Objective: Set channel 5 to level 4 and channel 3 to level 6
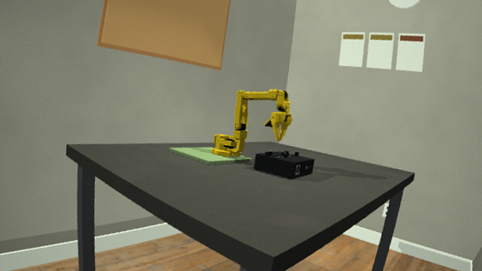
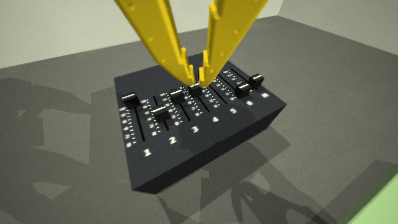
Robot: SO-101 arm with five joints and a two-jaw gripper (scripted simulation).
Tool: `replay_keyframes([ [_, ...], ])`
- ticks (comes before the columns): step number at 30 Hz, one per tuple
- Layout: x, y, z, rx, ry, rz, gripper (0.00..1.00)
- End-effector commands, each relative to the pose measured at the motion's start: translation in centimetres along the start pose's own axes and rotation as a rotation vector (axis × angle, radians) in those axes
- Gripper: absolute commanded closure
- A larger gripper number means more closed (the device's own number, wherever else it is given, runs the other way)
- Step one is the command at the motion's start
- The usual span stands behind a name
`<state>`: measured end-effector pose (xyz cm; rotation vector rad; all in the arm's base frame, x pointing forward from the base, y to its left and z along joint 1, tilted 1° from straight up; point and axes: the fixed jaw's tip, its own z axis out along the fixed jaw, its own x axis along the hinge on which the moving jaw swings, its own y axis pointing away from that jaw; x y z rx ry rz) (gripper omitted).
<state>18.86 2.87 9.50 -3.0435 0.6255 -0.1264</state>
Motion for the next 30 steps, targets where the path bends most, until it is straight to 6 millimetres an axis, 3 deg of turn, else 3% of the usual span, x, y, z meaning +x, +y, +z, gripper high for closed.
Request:
replay_keyframes([
  [1,-0.50,0.42,-0.20,-0.001,-0.002,0.192,1.00],
  [20,-1.19,0.49,-0.83,0.019,0.012,0.790,1.00],
  [30,-1.37,0.46,-1.01,0.026,0.014,0.968,1.00],
])
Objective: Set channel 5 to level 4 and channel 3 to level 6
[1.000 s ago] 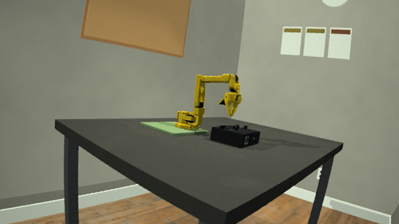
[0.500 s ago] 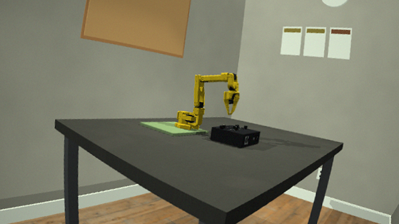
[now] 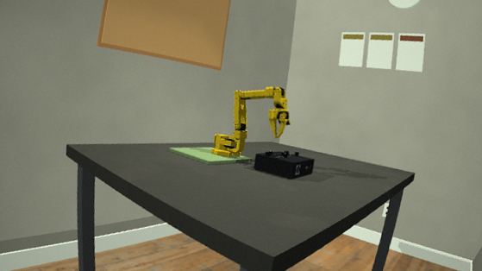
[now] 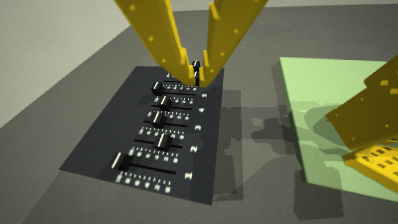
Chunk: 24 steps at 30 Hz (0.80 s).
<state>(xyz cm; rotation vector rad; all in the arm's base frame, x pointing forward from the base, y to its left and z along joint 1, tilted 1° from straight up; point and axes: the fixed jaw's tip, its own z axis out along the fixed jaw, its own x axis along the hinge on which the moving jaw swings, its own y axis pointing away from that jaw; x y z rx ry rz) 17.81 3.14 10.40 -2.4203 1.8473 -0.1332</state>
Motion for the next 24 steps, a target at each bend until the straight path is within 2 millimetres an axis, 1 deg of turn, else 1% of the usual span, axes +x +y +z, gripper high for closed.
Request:
replay_keyframes([
  [1,0.02,0.51,-0.06,-0.011,-0.001,0.086,1.00],
  [8,-0.04,0.56,-0.15,-0.008,0.000,0.173,1.00],
  [24,-0.08,0.59,-0.20,-0.006,0.000,0.220,1.00],
])
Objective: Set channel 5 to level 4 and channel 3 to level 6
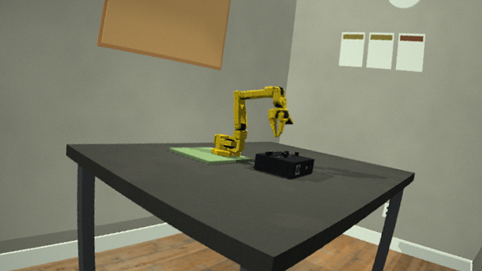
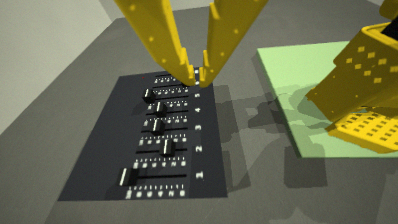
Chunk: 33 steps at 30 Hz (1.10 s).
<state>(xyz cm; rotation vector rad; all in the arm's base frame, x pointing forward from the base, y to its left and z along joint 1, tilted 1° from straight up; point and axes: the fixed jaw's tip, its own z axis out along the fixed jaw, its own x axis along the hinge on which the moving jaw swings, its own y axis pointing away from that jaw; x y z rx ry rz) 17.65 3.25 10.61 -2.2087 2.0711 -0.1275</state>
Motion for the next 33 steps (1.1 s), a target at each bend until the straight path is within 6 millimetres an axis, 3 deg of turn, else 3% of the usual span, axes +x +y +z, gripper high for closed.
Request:
replay_keyframes([
  [1,0.2,0.5,0.0,-0.017,0.002,0.018,1.00],
  [9,0.3,-0.1,0.1,-0.013,0.002,0.017,1.00],
  [26,3.5,-6.7,2.1,0.046,0.024,0.013,1.00],
  [33,4.4,-7.7,2.9,0.058,0.030,0.012,1.00],
])
